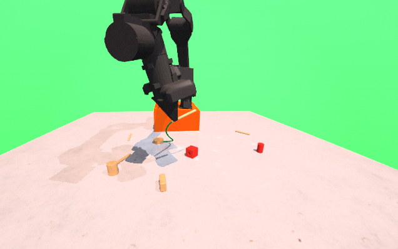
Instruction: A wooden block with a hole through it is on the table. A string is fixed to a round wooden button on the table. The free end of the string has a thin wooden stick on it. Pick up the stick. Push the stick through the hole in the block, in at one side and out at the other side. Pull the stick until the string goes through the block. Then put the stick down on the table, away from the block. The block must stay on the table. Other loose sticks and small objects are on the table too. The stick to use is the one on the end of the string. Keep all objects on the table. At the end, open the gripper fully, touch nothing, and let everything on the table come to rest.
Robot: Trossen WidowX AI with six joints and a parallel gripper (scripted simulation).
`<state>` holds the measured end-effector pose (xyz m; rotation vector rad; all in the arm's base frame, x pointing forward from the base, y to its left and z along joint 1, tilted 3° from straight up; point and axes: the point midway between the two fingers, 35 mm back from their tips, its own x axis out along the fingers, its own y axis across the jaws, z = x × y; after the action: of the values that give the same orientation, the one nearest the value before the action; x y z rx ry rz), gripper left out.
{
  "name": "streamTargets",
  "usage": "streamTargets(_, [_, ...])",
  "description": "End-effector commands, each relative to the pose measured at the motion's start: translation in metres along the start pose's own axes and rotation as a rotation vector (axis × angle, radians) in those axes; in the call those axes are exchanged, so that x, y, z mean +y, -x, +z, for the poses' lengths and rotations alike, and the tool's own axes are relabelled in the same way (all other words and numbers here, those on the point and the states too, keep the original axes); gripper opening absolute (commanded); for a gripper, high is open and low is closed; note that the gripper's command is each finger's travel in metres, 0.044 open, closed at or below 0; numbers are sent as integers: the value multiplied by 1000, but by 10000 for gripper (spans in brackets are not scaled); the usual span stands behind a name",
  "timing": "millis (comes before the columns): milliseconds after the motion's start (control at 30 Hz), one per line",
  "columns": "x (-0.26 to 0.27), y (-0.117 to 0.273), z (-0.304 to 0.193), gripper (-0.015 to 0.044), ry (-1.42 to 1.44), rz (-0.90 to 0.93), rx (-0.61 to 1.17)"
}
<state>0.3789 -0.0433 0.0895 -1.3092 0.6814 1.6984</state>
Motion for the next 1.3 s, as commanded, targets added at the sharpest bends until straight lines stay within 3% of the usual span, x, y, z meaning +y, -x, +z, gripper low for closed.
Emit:
streamTargets(0, [1,5,-8,0,47,10,10])
streamTargets(833, [13,19,-50,0,356,110,12])
streamTargets(1267, [13,14,-49,0,341,108,12])
